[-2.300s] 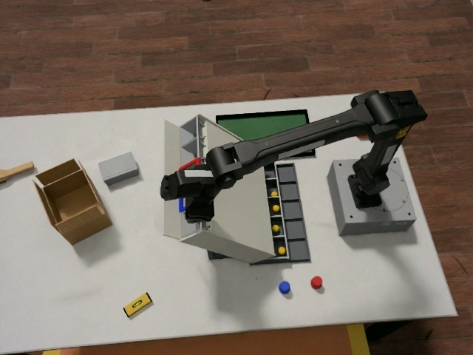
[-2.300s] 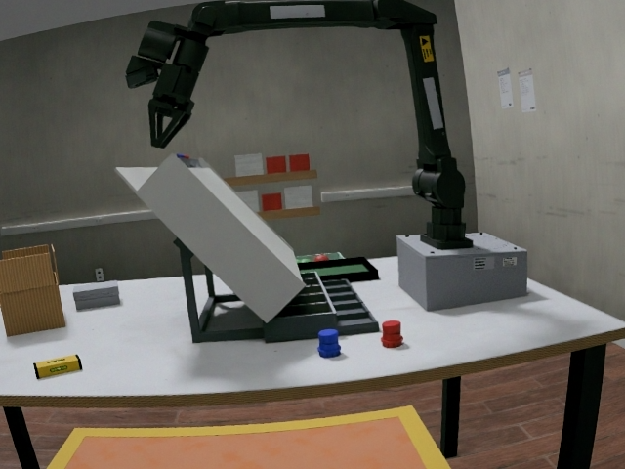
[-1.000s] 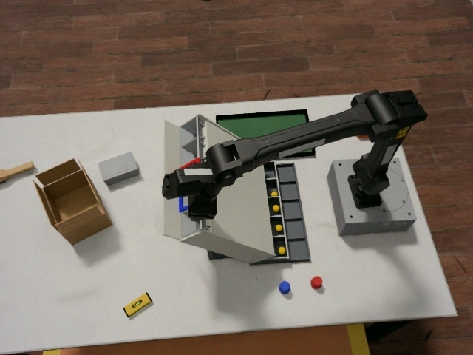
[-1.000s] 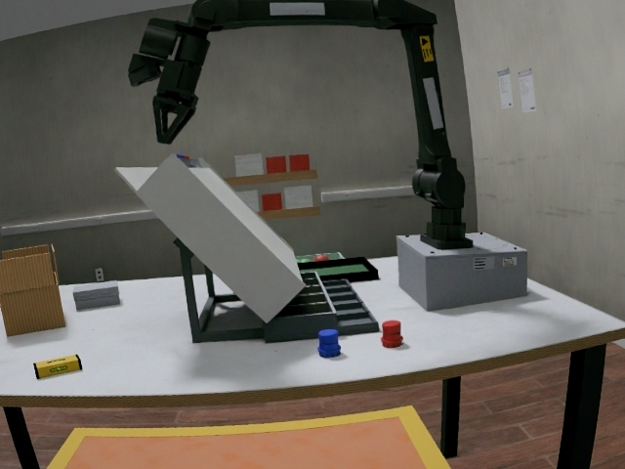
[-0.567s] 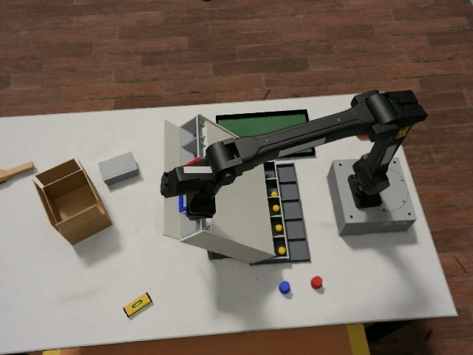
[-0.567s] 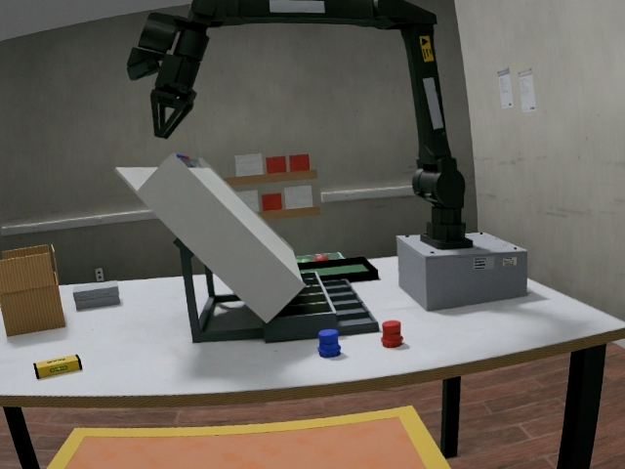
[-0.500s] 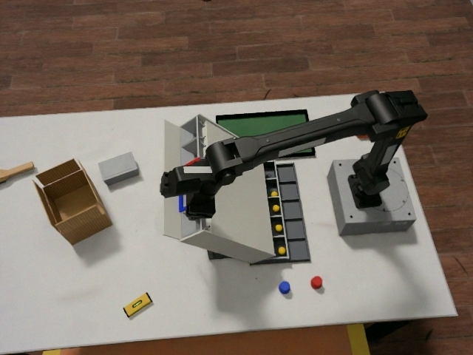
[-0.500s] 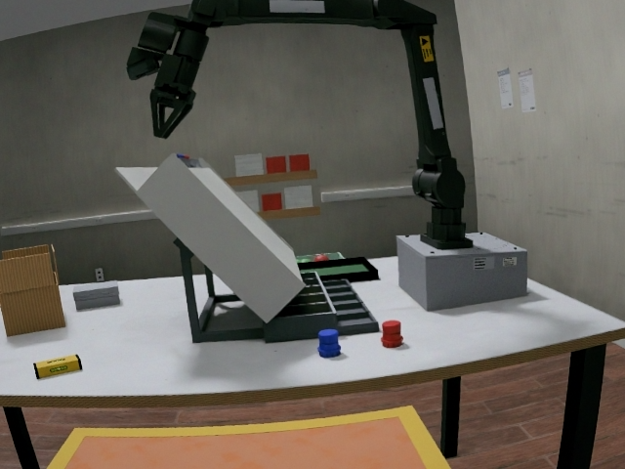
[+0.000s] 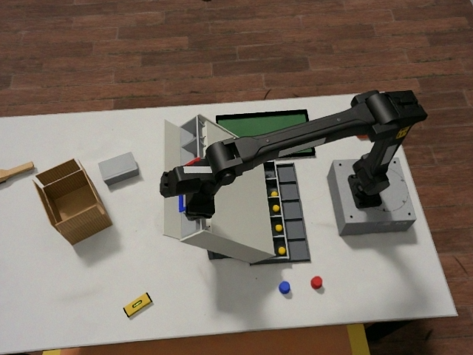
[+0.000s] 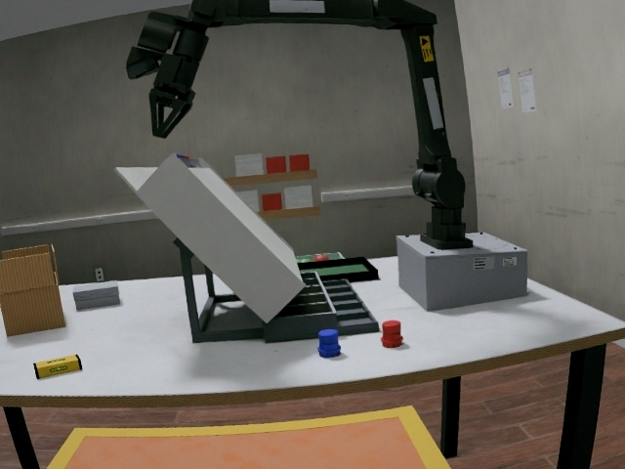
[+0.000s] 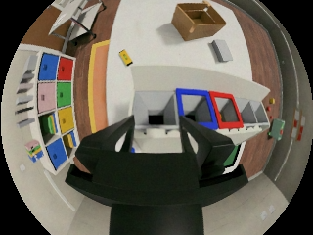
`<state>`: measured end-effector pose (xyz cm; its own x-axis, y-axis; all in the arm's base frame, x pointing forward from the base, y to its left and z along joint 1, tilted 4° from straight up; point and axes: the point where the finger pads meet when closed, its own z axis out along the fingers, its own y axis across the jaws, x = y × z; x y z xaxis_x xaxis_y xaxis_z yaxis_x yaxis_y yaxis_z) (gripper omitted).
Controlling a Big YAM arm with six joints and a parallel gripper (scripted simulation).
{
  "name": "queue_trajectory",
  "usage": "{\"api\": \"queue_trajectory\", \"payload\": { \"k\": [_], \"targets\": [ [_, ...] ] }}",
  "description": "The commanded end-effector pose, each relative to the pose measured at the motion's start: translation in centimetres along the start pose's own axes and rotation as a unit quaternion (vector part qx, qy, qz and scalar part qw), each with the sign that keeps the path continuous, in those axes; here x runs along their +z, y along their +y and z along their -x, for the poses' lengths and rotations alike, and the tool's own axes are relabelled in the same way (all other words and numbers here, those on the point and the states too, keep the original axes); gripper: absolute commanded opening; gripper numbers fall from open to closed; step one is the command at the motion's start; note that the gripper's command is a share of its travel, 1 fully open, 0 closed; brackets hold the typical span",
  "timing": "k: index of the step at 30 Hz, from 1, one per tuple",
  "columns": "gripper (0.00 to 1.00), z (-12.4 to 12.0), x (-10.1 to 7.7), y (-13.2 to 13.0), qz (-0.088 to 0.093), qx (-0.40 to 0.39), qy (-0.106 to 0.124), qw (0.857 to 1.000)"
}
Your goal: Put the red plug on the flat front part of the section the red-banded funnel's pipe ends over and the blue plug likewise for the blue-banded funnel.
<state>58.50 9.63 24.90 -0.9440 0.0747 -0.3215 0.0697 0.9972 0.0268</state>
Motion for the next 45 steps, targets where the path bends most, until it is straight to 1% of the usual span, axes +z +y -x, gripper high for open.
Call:
{"api": "queue_trajectory", "payload": {
  "k": [1, 39, 45],
  "targets": [
    [0.59, 1.91, -2.12, 0.06, 0.007, 0.005, -0.032, 0.999],
    [0.59, 1.86, -2.10, 0.09, 0.008, 0.005, -0.031, 0.999],
    [0.59, 2.21, -2.48, 0.11, 0.008, 0.005, -0.031, 0.999]
  ]
}}
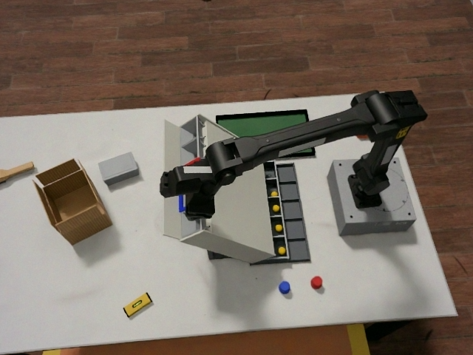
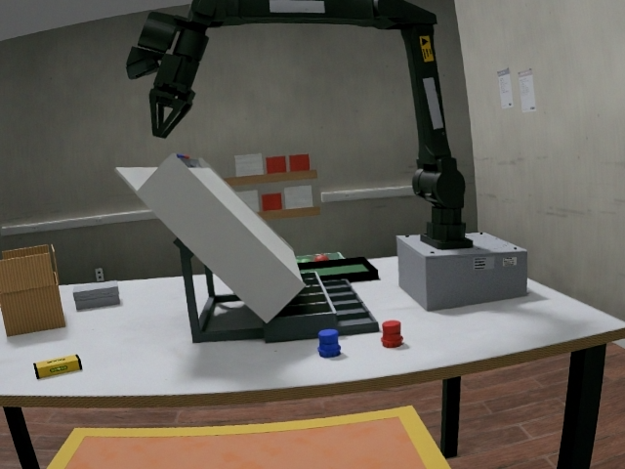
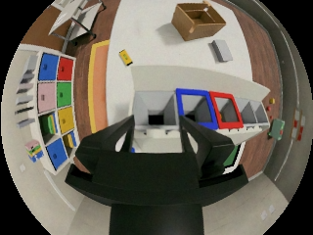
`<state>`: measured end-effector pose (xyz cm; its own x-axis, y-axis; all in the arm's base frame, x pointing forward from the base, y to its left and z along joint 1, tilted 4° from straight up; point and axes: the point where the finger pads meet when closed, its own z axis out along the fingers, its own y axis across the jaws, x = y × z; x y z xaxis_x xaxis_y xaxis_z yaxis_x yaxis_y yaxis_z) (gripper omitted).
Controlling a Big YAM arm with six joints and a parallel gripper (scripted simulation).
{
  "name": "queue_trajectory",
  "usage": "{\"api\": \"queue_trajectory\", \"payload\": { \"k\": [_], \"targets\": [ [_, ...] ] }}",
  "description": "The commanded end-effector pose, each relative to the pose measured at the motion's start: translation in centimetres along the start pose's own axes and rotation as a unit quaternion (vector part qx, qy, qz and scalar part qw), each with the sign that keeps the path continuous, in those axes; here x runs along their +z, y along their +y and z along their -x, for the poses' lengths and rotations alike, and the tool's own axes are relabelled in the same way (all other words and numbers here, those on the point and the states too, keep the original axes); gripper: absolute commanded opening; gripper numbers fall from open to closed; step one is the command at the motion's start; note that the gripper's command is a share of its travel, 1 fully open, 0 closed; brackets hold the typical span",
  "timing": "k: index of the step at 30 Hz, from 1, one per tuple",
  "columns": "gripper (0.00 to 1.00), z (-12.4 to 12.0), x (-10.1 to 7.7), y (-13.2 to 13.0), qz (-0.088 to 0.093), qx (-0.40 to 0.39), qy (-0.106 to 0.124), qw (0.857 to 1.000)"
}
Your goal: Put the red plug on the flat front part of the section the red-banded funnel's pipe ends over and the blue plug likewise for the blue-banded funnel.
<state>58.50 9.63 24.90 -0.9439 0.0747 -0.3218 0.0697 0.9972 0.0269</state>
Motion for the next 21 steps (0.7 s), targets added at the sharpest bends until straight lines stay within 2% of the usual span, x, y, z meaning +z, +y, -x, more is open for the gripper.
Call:
{"api": "queue_trajectory", "payload": {
  "k": [1, 21],
  "targets": [
    [0.59, 2.3, -2.5, 0.1, 0.008, 0.005, -0.031, 0.999],
    [0.59, 3.4, -3.7, 0.1, 0.007, 0.005, -0.032, 0.999]
  ]
}}
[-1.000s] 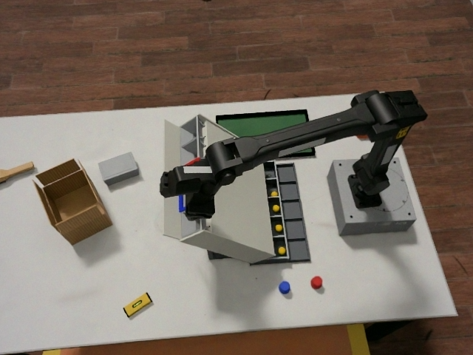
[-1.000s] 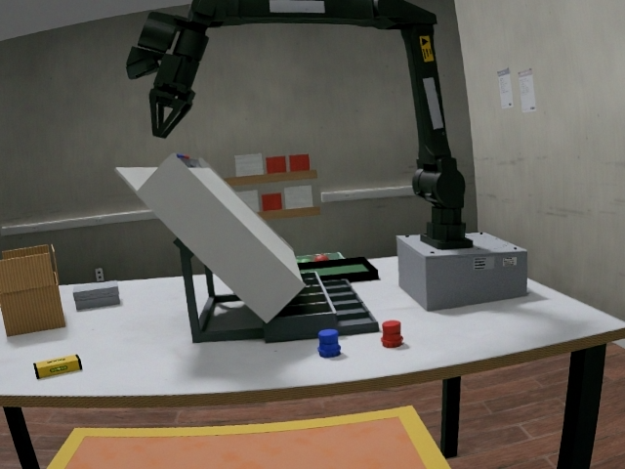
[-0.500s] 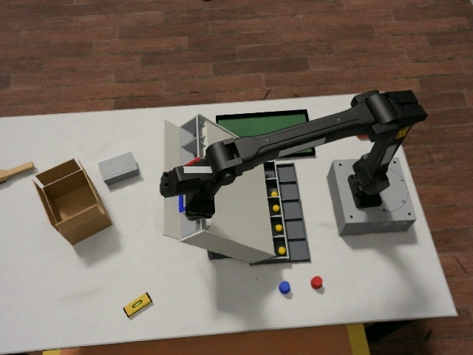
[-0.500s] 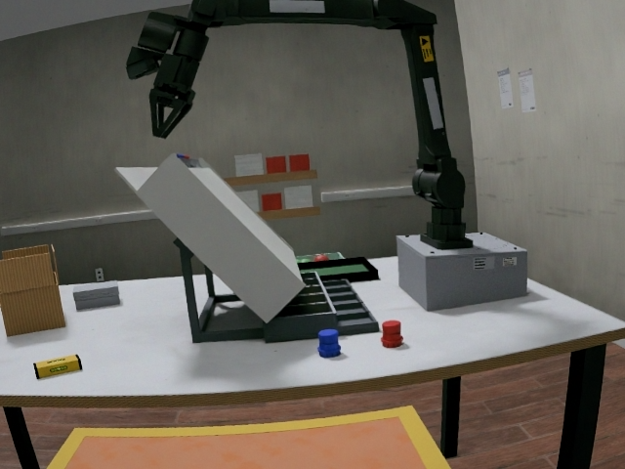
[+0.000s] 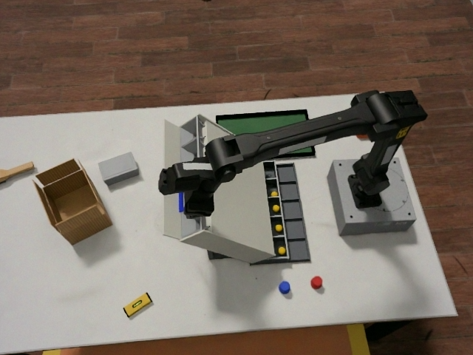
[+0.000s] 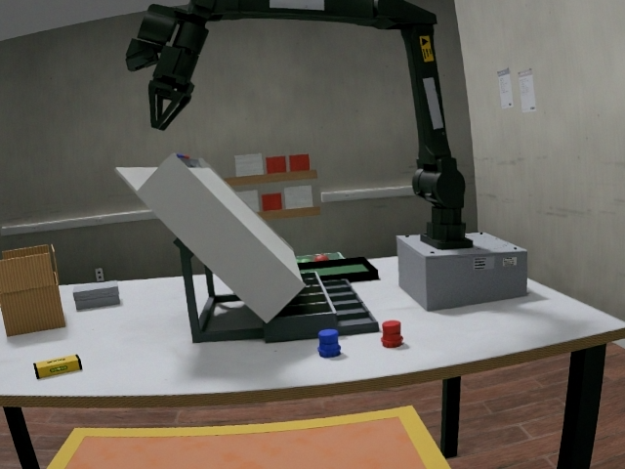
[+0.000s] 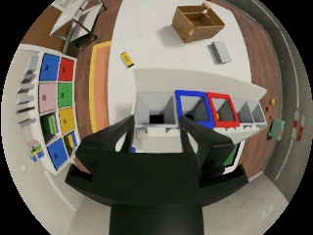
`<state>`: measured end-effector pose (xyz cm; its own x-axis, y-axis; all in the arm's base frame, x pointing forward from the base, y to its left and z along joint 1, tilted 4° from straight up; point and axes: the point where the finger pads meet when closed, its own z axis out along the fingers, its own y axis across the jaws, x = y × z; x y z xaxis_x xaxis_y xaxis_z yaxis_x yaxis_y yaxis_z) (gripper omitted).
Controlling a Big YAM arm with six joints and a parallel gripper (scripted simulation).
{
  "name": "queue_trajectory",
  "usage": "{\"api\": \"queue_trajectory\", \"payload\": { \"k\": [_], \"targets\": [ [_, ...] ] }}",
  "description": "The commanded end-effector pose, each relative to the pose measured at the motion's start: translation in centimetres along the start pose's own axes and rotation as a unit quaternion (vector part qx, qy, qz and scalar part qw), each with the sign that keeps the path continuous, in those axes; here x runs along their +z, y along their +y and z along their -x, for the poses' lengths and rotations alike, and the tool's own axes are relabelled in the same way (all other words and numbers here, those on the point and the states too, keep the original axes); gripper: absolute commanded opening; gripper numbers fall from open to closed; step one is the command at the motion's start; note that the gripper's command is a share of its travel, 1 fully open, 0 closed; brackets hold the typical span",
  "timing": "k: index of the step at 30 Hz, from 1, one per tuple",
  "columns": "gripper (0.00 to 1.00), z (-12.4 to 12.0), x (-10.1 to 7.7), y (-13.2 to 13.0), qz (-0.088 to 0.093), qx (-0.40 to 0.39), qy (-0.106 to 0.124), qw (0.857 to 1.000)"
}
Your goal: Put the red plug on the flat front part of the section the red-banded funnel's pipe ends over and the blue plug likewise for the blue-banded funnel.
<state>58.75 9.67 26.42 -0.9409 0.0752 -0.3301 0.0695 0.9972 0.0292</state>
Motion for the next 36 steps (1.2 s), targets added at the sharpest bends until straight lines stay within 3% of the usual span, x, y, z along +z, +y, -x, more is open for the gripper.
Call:
{"api": "queue_trajectory", "payload": {
  "k": [1, 7, 22, 36],
  "targets": [
    [0.59, 2.7, -2.4, 0.0, 0.006, 0.005, -0.028, 1.000],
    [0.59, 3.0, -2.6, 0.1, 0.006, 0.005, -0.028, 1.000],
    [0.59, -13.2, -6.5, 0.1, 0.002, 0.001, -0.011, 1.000],
    [0.59, -14.1, -6.9, 0.0, 0.005, 0.004, -0.023, 1.000]
  ]
}}
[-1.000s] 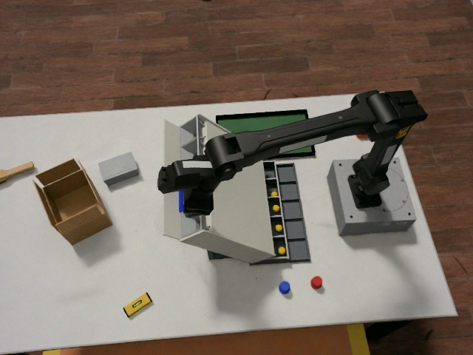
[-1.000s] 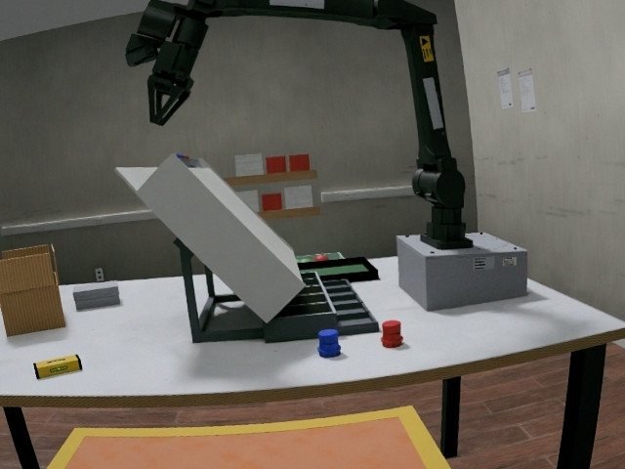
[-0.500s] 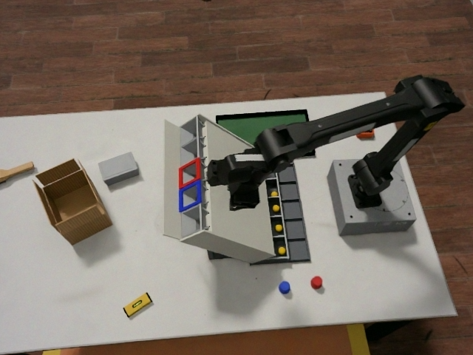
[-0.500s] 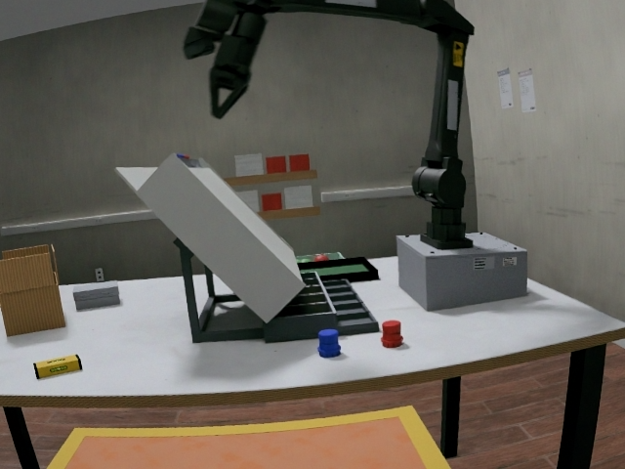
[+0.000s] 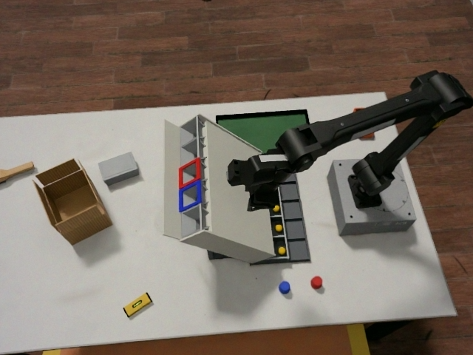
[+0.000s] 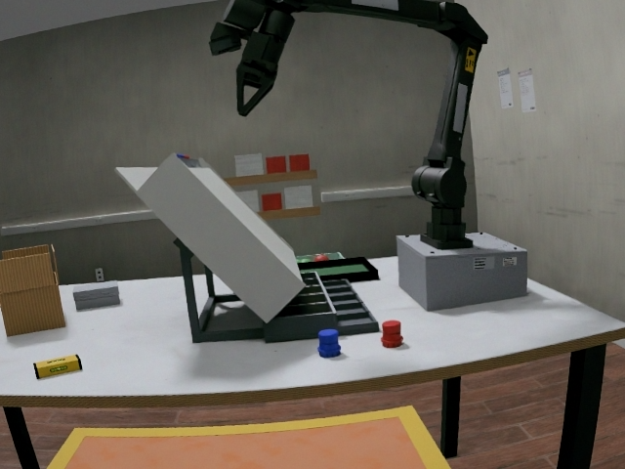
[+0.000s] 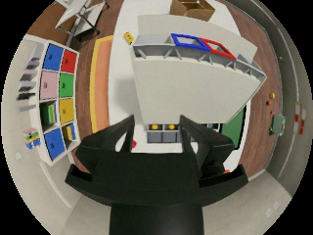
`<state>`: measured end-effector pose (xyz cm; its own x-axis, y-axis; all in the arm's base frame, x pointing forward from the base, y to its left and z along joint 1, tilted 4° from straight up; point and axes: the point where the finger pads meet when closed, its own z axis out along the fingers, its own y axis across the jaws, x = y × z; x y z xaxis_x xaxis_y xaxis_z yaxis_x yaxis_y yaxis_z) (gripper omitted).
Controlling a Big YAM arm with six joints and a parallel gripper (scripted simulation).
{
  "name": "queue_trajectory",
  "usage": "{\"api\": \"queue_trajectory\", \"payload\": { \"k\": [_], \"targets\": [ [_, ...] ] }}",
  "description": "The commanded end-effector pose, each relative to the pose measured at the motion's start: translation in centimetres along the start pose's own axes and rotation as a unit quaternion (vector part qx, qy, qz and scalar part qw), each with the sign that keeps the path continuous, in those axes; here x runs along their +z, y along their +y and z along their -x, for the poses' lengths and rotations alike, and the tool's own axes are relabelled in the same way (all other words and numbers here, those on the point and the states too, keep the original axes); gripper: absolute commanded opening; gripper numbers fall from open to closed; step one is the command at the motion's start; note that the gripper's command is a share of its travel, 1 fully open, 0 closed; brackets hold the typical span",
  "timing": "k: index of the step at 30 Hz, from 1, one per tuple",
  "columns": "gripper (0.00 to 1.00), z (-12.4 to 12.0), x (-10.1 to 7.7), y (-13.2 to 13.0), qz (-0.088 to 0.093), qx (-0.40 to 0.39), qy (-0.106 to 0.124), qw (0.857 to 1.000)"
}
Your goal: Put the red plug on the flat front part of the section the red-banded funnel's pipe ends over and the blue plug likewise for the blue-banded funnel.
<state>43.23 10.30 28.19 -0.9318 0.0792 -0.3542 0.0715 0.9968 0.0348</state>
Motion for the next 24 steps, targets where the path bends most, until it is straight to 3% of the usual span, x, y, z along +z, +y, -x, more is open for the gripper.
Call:
{"api": "queue_trajectory", "payload": {
  "k": [1, 5, 20, 24],
  "targets": [
    [0.59, -0.1, -0.1, 0.4, 0.003, 0.003, -0.011, 1.000],
    [0.59, -0.3, -0.2, 0.4, 0.003, 0.003, -0.013, 1.000],
    [0.59, -11.0, 3.1, -9.4, 0.003, 0.003, 0.133, 0.991],
    [0.59, -11.8, 3.4, -10.1, 0.003, 0.002, 0.142, 0.990]
  ]
}}
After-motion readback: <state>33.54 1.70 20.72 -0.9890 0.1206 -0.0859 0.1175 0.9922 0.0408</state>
